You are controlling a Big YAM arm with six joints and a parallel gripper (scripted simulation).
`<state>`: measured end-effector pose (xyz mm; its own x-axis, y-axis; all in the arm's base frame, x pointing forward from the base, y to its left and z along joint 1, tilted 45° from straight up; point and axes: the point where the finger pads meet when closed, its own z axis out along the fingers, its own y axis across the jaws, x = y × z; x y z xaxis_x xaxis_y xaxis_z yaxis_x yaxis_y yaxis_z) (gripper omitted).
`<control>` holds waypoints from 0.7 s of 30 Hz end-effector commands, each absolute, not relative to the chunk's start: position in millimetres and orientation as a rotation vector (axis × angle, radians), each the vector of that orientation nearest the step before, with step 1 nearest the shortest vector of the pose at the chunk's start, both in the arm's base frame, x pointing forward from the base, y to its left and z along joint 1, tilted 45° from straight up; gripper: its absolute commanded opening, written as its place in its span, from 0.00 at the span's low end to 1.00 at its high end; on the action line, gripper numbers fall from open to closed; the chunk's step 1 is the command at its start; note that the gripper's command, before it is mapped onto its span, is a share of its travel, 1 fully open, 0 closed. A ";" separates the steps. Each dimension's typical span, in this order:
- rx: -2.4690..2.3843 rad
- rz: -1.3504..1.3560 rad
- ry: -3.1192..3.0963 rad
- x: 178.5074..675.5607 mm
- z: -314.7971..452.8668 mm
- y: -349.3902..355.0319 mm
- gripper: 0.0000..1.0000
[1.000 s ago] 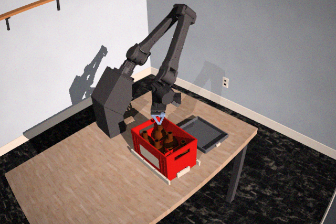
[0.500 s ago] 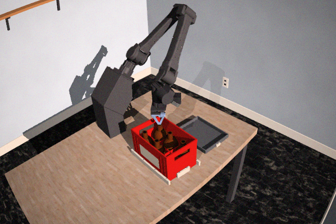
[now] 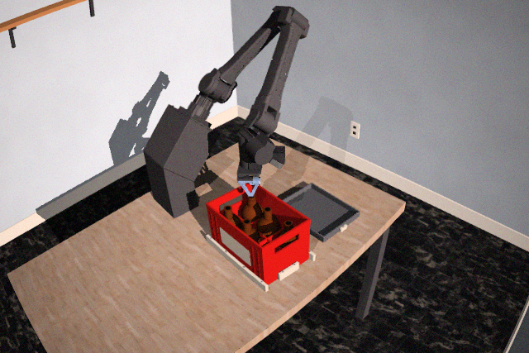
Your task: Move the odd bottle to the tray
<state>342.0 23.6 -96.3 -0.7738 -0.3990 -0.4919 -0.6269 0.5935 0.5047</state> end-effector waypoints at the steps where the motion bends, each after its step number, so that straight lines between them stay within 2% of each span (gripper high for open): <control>1: -0.836 0.994 2.502 339.1 -103.6 29.4 0.61; 21: -0.831 0.989 2.499 337.1 -104.2 25.6 0.61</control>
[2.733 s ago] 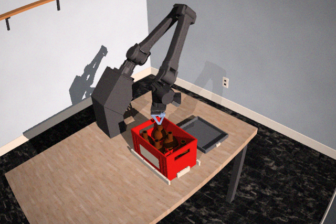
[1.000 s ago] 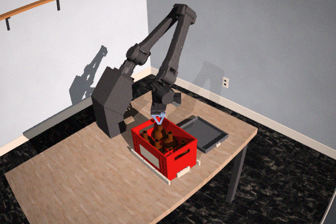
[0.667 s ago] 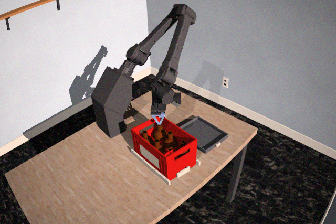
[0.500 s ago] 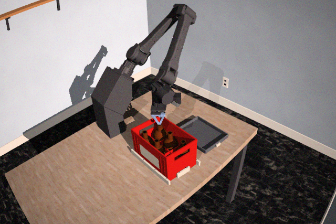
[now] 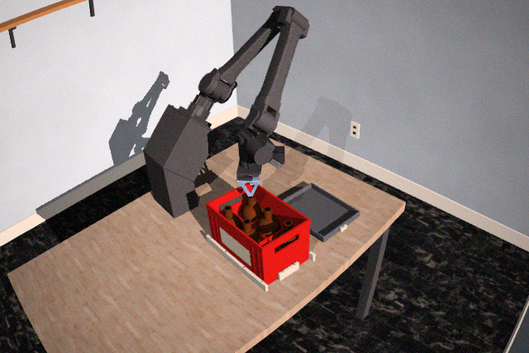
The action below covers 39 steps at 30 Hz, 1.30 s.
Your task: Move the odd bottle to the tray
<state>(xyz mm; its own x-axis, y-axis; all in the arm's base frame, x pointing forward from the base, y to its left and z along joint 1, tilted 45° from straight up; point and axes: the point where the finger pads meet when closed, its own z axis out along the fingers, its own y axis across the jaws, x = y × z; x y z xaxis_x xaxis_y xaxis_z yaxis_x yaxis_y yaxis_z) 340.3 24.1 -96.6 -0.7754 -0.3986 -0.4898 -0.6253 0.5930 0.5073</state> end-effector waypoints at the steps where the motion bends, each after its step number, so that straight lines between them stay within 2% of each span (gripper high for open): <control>1: -0.831 0.985 2.497 338.0 -104.2 24.1 0.61; 39: -0.820 0.977 2.496 338.6 -104.4 19.5 0.61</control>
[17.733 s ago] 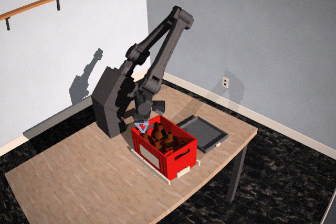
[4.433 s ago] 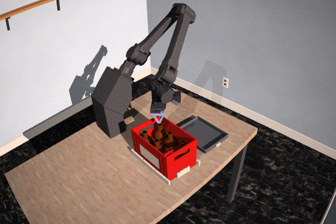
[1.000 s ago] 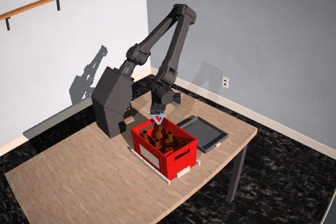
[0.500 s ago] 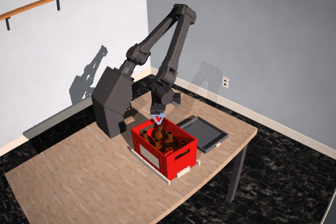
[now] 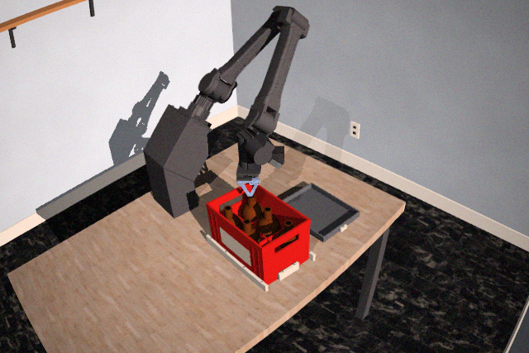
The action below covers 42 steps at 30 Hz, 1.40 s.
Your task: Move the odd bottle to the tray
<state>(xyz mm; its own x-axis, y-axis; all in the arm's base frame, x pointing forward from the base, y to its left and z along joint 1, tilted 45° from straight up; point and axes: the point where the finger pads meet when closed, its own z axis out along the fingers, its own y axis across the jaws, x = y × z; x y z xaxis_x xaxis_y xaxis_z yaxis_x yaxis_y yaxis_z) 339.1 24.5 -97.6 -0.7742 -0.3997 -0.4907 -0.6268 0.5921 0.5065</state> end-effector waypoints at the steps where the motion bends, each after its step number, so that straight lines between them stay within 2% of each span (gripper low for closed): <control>1: -0.820 0.977 2.496 338.6 -104.4 19.5 0.61; 42: -0.822 0.967 2.491 344.1 -104.3 16.5 0.61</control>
